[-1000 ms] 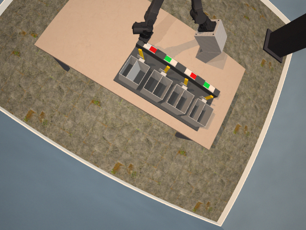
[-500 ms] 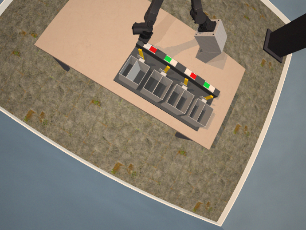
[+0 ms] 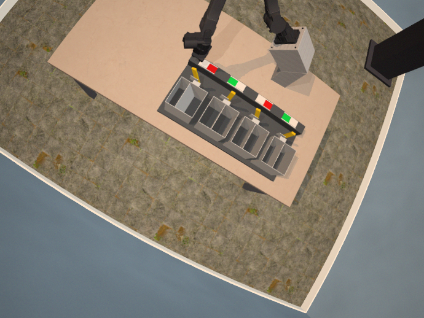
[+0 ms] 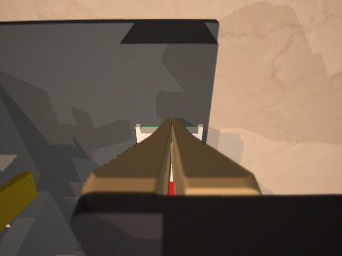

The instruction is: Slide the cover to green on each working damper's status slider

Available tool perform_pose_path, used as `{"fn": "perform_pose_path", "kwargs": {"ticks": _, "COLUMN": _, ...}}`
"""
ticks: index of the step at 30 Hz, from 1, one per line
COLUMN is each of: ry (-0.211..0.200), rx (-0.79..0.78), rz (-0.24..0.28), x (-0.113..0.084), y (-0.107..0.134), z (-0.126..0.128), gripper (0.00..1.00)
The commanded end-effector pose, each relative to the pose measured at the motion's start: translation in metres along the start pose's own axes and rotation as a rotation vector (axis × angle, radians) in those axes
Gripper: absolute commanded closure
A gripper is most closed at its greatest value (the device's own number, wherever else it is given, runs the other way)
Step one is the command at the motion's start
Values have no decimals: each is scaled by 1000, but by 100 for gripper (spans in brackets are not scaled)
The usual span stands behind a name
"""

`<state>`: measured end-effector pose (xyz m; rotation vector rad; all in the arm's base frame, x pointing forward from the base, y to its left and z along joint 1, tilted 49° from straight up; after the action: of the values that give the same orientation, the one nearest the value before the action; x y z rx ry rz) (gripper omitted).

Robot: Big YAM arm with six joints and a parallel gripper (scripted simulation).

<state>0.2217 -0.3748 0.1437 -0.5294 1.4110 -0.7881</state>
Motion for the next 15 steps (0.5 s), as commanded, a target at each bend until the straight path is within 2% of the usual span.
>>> {"fn": "perform_pose_path", "kwargs": {"ticks": 1, "ry": -7, "rx": 9, "rz": -16, "x": 5, "y": -10, "z": 5, "gripper": 100}}
{"fn": "perform_pose_path", "kwargs": {"ticks": 3, "ry": -16, "rx": -2, "rz": -10, "x": 3, "y": -3, "z": 9, "gripper": 100}}
{"fn": "perform_pose_path", "kwargs": {"ticks": 15, "ry": -9, "rx": 6, "rz": -14, "x": 8, "y": -7, "z": 6, "gripper": 100}}
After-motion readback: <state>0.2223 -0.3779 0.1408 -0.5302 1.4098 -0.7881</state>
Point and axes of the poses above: the point where the finger pads meet when closed, its own x axis out along the fingers, its own z axis across the jaws, y = z × x, the point moved 3 cm from there along -x, back along the fingers, and after that the axes turned 3 degrees about x, right-handed, at the moved point
